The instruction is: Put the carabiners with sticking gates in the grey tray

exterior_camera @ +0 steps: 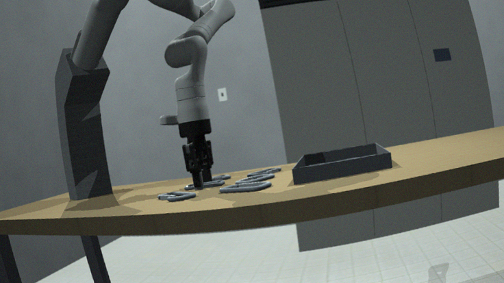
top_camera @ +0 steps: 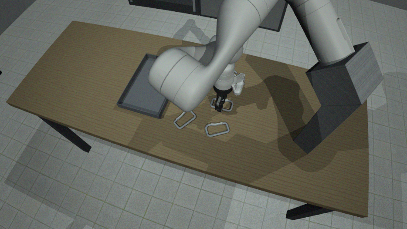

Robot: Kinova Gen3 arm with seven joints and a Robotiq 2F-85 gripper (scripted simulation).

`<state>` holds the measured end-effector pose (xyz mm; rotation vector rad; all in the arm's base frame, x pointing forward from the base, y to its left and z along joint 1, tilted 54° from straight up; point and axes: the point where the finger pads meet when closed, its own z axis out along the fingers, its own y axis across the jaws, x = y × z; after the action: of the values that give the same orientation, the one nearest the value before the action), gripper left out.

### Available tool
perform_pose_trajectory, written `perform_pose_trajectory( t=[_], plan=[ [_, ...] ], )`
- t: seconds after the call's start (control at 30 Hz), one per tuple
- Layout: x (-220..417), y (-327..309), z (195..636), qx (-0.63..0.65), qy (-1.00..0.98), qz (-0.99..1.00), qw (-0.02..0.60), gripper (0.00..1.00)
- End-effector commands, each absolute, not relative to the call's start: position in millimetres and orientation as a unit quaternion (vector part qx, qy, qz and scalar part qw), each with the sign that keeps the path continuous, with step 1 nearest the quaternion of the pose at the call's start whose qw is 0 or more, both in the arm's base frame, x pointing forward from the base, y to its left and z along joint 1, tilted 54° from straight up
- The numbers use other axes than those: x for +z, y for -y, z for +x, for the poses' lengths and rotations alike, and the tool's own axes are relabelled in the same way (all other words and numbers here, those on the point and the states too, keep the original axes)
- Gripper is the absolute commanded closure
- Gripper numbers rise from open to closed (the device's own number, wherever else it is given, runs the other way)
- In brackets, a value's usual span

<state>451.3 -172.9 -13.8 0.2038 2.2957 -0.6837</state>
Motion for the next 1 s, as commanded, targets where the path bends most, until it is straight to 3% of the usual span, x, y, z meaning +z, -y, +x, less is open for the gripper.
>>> perform_pose_trajectory(
  t=[0.0, 0.97],
  plan=[
    [-13.6, 172.6, 451.4, -0.265, -0.891, 0.079, 0.361, 0.29],
    [-12.8, 172.9, 450.7, -0.266, -0.89, 0.08, 0.361, 0.33]
  ],
)
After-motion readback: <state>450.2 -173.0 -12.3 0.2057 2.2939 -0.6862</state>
